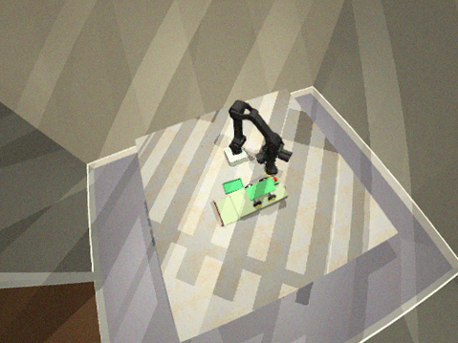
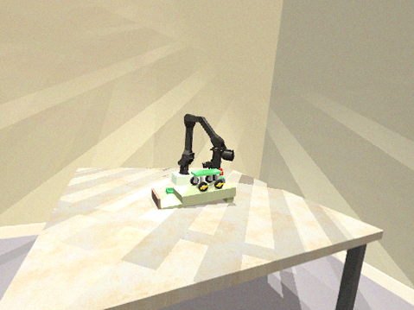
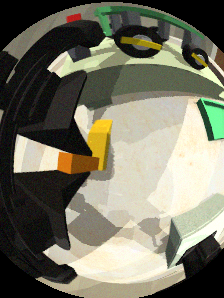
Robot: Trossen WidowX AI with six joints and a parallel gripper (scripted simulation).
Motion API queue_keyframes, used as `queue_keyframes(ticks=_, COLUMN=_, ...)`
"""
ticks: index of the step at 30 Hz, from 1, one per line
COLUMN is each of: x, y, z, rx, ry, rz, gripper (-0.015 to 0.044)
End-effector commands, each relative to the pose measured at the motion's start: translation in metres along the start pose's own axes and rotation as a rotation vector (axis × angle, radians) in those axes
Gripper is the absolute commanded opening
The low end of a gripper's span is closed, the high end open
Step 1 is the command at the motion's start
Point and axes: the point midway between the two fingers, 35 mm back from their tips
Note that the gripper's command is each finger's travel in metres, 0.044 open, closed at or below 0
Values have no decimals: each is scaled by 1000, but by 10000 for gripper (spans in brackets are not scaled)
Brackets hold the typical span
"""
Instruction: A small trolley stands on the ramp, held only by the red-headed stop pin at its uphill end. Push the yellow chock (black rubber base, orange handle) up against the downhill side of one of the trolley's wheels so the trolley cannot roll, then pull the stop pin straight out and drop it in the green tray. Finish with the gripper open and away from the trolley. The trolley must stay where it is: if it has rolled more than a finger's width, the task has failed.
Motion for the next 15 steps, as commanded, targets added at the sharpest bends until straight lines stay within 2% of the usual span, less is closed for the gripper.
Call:
queue_keyframes(ticks=1, x=0, y=0, z=15, rx=2, ry=9, rz=-4, gripper=0)
queue_keyframes(ticks=15, x=1, y=0, z=61, rx=2, ry=10, rz=-5, gripper=0)
Point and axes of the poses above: the point midway between the two fingers, 35 mm back from their tips, its own z axis back along the fingers, its own y axis across the jaws, x = y × z, and after that the axes turned 3 degrees about -z, right-handed
